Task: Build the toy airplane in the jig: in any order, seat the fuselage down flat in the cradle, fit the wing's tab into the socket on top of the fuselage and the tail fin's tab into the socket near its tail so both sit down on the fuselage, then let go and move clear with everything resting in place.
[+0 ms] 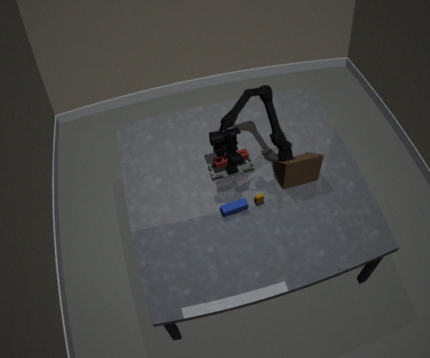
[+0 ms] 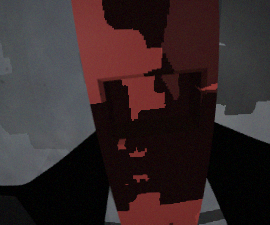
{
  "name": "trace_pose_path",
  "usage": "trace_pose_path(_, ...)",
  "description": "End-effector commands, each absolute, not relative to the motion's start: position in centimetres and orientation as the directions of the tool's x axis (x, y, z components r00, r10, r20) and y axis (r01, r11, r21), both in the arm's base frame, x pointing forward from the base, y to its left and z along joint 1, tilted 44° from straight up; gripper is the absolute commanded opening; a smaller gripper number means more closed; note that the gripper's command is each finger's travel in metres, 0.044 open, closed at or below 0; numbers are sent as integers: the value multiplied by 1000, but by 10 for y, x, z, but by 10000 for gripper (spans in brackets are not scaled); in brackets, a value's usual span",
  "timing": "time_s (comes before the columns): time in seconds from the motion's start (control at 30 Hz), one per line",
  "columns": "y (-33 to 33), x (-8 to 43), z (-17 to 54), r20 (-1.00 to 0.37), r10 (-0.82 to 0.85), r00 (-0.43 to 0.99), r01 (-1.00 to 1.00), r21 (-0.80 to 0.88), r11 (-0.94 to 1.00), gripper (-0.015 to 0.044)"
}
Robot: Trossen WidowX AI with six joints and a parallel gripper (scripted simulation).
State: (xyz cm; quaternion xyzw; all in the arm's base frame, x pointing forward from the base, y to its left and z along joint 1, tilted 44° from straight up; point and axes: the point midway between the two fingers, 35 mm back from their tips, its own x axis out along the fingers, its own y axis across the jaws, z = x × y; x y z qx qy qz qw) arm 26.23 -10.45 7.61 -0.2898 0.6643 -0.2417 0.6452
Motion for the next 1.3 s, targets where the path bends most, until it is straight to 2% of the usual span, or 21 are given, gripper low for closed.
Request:
trace_pose_path(0.0, -107, 263, 73, -714, -700, 2, -76, -698, 712, 195)
trace_pose_path(0.8, -132, 262, 50, -713, -702, 2, -76, -700, 710, 195)
trace_pose_path(0.97, -132, 262, 51, -714, -700, -1, -71, -699, 712, 161)
trace_pose_path(1.13, -132, 262, 51, -714, -700, -1, -71, -699, 712, 30)
trace_pose_path(1.27, -132, 262, 51, -714, -700, -1, -71, -699, 712, 135)
